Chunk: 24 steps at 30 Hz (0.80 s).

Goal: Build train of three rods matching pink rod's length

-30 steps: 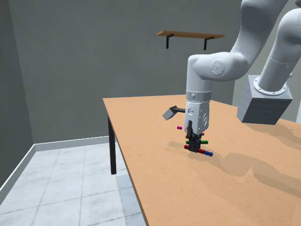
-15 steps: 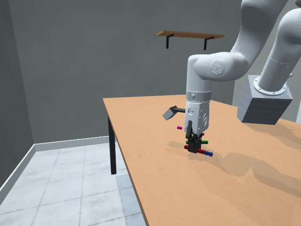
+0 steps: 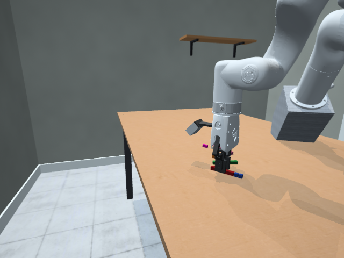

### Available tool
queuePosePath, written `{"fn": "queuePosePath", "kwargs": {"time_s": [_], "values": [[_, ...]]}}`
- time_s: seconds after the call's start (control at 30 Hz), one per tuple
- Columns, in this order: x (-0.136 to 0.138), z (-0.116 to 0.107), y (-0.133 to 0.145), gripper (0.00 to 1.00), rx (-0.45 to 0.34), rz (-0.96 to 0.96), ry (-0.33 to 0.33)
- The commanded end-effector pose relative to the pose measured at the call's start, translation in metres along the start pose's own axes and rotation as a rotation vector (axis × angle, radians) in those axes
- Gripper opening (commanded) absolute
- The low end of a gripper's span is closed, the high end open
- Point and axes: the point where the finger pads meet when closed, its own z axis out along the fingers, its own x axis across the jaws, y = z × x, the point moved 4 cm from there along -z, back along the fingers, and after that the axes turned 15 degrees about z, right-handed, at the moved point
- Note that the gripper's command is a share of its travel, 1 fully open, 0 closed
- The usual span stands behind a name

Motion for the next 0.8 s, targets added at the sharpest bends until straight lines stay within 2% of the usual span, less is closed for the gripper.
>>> {"fn": "queuePosePath", "kwargs": {"time_s": [0.0,0.47,0.77], "values": [[-0.001,-0.007,0.0,0.24,0.001,-0.001,-0.003],[-0.001,-0.074,0.0,0.24,0.001,-0.001,-0.003],[-0.001,-0.086,0.0,0.24,0.001,-0.001,-0.003]]}}
